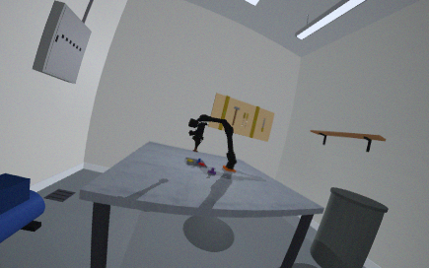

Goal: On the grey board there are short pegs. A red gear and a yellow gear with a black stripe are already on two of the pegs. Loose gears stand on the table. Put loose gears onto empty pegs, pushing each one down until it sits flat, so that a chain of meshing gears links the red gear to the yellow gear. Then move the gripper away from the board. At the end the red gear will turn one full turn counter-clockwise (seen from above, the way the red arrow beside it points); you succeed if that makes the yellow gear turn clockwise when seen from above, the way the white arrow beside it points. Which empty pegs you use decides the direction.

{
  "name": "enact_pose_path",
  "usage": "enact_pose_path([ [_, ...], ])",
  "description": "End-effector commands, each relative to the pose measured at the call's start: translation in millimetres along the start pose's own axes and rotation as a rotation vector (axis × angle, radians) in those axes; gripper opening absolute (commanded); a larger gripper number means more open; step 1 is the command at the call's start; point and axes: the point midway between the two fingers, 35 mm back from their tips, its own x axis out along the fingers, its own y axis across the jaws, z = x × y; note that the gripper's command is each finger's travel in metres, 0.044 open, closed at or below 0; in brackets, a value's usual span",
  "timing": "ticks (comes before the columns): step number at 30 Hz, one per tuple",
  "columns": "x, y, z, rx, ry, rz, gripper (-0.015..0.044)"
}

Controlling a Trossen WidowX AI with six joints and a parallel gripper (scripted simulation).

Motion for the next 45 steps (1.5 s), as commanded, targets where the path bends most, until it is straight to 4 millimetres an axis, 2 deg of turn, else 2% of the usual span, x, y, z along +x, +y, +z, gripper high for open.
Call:
enact_pose_path([
  [1, 4.5, -9.8, 1.2, -0.005, -0.001, -0.004, 0.0000],
  [23, 28.6, -52.6, 5.8, -0.006, 0.003, -0.011, 0.0000],
  [45, 53.5, -95.2, 1.7, -0.007, 0.008, -0.017, 0.0000],
])
